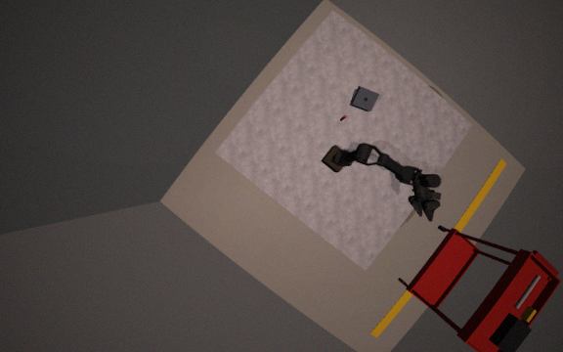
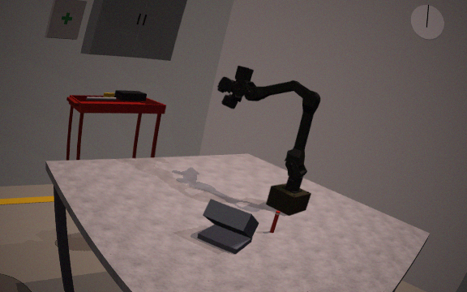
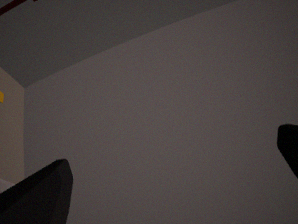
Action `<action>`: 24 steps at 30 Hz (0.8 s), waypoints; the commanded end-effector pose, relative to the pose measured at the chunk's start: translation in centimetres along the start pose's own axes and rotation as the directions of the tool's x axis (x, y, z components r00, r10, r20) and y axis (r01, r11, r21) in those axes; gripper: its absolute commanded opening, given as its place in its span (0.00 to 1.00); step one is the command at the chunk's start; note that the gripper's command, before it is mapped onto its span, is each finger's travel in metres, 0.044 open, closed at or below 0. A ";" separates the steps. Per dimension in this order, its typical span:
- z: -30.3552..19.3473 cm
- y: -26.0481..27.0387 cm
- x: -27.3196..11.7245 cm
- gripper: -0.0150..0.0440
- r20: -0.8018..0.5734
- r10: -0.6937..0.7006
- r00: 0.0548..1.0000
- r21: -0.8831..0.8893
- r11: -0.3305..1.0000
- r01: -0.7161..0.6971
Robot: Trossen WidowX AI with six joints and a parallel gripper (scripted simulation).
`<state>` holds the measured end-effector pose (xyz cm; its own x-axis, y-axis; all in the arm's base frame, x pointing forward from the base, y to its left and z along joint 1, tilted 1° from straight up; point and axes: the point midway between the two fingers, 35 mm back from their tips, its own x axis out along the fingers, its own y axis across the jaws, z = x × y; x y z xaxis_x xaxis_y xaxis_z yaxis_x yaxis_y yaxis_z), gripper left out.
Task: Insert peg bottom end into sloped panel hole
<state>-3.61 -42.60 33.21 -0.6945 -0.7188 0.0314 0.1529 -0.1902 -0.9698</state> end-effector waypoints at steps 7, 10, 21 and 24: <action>3.8 3.3 -3.3 1.00 0.150 0.102 0.983 -0.033 0.995 -0.098; 4.9 4.2 -4.5 1.00 0.200 0.137 0.970 -0.037 0.990 -0.133; 8.7 7.4 -9.8 1.00 0.364 0.262 0.894 -0.063 0.964 -0.257; 9.5 8.2 -11.4 1.00 0.403 0.297 0.865 -0.077 0.953 -0.292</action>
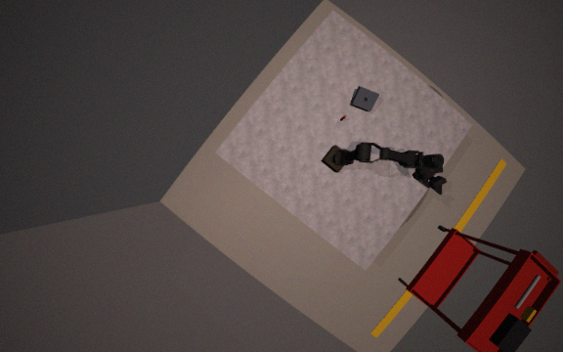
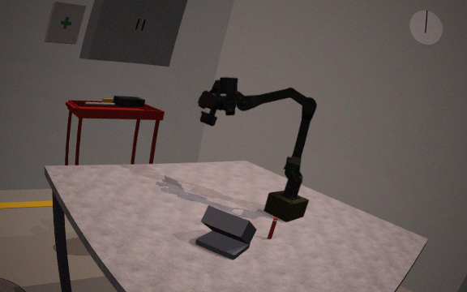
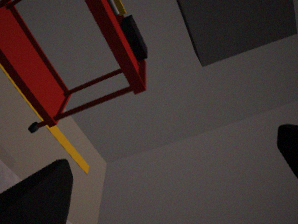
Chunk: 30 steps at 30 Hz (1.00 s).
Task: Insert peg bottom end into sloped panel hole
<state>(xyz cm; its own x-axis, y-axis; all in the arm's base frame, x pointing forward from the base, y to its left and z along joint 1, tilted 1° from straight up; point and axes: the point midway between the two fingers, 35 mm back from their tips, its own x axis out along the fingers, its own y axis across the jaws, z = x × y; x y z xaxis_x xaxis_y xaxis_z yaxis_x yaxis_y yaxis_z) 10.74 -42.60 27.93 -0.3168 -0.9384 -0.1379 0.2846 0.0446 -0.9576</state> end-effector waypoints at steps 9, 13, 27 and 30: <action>4.7 4.8 -3.8 1.00 0.165 0.162 0.973 -0.015 0.987 -0.162; 6.1 6.4 -5.4 1.00 0.213 0.216 0.953 -0.025 0.976 -0.216; 9.8 11.7 -11.8 1.00 0.347 0.406 0.845 -0.093 0.912 -0.400; 10.2 12.9 -13.4 1.00 0.369 0.447 0.815 -0.118 0.892 -0.436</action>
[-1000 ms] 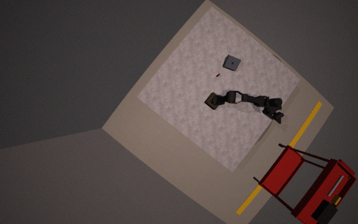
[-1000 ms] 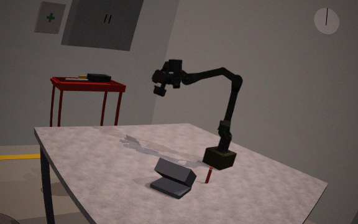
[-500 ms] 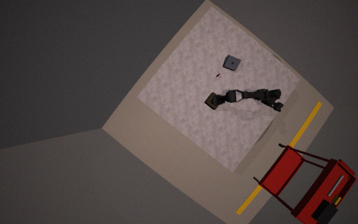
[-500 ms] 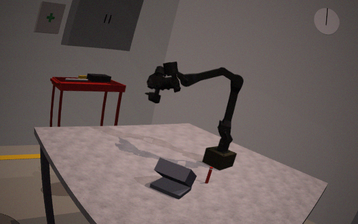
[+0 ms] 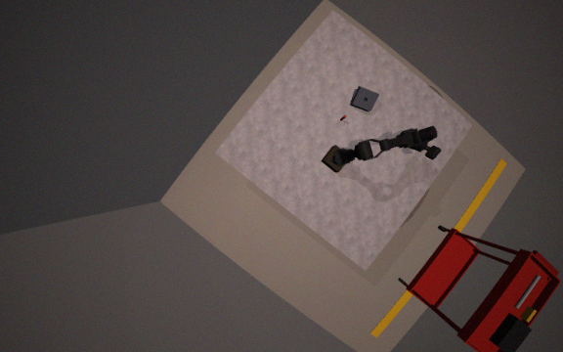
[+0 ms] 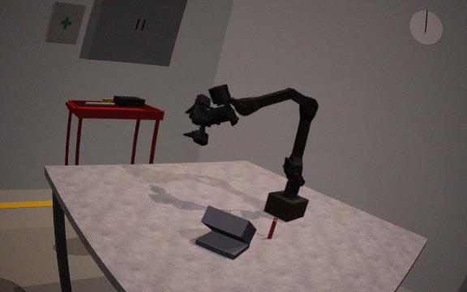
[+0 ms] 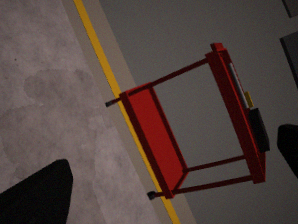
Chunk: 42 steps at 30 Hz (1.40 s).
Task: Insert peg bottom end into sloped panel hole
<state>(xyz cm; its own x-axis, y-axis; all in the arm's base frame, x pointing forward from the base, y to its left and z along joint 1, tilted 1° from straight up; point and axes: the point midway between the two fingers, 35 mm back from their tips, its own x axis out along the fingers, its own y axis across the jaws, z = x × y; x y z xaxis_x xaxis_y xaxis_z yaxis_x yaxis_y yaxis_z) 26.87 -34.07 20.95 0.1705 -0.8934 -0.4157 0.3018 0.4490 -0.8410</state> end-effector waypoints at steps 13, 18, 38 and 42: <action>3.6 8.3 -3.8 1.00 0.112 0.243 0.963 -0.058 0.970 -0.238; 4.6 10.9 -5.6 1.00 0.137 0.323 0.936 -0.077 0.946 -0.315; 5.4 20.3 -13.2 1.00 0.118 0.603 0.789 -0.212 0.791 -0.574; 5.2 21.8 -15.0 1.00 0.104 0.649 0.753 -0.221 0.753 -0.619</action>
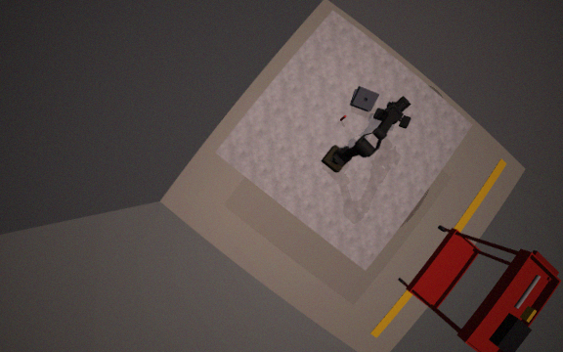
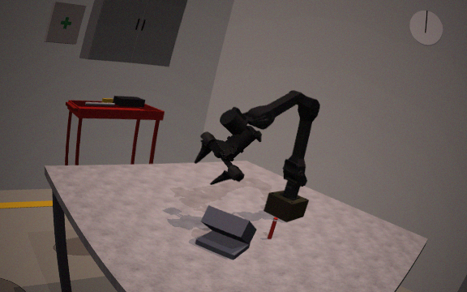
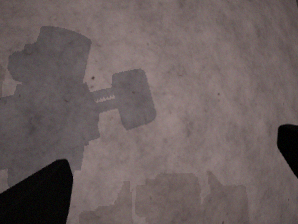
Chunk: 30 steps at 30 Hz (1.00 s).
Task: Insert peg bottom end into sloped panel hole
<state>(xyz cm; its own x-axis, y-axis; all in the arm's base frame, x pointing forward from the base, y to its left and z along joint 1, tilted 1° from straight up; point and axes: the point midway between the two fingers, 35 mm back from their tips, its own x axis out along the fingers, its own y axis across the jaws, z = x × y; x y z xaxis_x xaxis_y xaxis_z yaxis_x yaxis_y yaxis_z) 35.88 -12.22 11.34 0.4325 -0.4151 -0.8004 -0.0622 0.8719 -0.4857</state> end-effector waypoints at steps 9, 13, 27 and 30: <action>0.3 6.5 -1.2 1.00 -0.029 0.168 0.985 -0.004 0.986 -0.168; 0.2 8.5 -1.8 1.00 -0.045 0.216 0.975 0.002 0.976 -0.216; -1.1 15.4 -4.6 1.00 -0.135 0.373 0.918 0.006 0.927 -0.376; -1.6 16.8 -5.3 1.00 -0.160 0.401 0.902 0.008 0.914 -0.405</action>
<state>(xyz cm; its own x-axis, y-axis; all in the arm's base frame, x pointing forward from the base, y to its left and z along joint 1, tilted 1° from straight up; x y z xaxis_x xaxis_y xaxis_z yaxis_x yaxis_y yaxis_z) 31.82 3.09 7.28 0.2544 -0.0878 -0.9631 -0.2174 0.9652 -0.1454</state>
